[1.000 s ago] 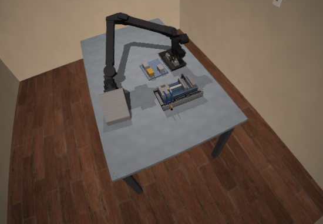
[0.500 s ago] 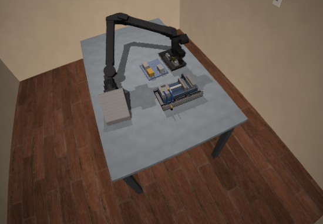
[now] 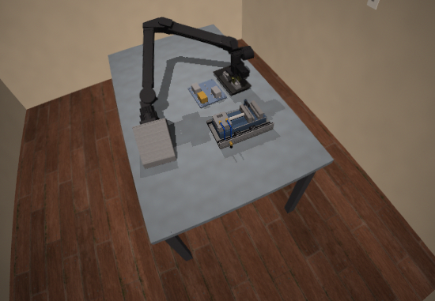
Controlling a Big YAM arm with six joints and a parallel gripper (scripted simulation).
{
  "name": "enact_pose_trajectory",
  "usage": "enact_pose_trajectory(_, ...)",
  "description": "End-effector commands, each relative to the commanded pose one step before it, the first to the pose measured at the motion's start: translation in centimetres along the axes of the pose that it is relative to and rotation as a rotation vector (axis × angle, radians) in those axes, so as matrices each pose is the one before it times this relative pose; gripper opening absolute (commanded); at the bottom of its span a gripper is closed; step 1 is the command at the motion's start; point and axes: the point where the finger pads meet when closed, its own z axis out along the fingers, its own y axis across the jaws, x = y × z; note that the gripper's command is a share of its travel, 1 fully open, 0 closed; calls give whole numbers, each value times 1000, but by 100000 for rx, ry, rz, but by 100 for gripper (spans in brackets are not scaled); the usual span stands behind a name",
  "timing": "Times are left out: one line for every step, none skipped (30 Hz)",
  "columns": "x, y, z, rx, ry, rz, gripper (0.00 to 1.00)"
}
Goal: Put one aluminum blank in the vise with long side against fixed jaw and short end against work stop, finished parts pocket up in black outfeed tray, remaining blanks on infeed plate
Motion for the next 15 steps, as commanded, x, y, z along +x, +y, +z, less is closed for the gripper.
enact_pose_trajectory(435, -219, 1043, 1319, 268, -67, 0)
enact_pose_trajectory(-44, -27, 81, 109, 3, 129, 0)
enact_pose_trajectory(0, 0, 0, 0, 0, 0, 0)
enact_pose_trajectory(0, 0, 0, 0, 0, 0, 0)
enact_pose_trajectory(17, 82, 18, -52, -9, -139, 0)
enact_pose_trajectory(11, 82, 20, -78, -11, -153, 0)
enact_pose_trajectory(-2, 63, 29, -61, -9, -119, 0)
enact_pose_trajectory(-11, 38, 35, -20, -6, -59, 0)
enact_pose_trajectory(-14, 16, 35, 22, -2, 0, 0)
enact_pose_trajectory(-16, -2, 35, 57, 0, 47, 0)
enact_pose_trajectory(-18, -12, 33, 70, 2, 64, 0)
enact_pose_trajectory(-18, -16, 30, 69, 2, 62, 0)
enact_pose_trajectory(-18, -18, 26, 66, 2, 56, 0)
enact_pose_trajectory(-17, -17, 23, 55, 1, 41, 0)
enact_pose_trajectory(-16, -15, 19, 44, 1, 26, 0)
